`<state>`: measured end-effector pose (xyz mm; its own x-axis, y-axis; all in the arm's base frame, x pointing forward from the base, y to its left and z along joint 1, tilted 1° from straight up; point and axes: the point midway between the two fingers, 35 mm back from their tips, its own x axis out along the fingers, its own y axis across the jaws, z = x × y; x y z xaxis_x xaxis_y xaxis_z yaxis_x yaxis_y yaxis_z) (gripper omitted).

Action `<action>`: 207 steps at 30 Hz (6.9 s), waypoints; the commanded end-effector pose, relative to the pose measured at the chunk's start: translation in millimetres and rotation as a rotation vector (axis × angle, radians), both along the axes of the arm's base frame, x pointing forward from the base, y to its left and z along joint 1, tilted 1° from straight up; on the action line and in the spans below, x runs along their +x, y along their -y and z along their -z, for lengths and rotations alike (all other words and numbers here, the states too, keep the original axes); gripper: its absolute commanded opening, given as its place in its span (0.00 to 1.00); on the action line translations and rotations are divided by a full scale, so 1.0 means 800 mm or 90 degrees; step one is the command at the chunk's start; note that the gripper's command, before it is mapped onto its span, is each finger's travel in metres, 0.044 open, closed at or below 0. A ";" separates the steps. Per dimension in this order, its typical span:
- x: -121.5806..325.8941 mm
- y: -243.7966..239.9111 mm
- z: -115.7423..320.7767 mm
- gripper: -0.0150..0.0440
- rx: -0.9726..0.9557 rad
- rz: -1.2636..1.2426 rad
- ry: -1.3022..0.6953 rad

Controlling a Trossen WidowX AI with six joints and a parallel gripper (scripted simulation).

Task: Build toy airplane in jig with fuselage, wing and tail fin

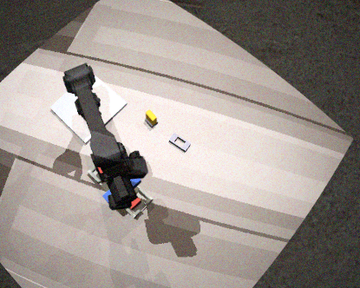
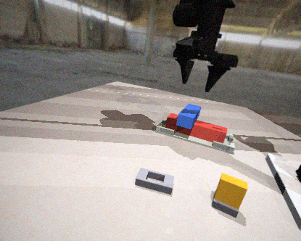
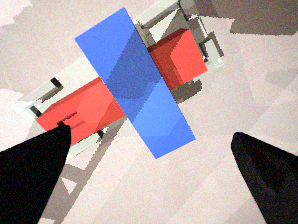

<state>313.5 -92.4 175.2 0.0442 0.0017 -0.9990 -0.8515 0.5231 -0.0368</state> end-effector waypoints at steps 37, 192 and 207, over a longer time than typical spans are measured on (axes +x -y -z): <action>-0.053 -0.193 -0.001 1.00 0.035 0.648 -0.012; -0.157 -0.283 0.005 0.25 0.038 0.651 -0.020; -0.125 -0.234 0.017 0.25 0.036 0.645 -0.017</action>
<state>209.2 104.1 166.0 0.0381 0.0236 -0.9990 0.0000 0.9997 0.0236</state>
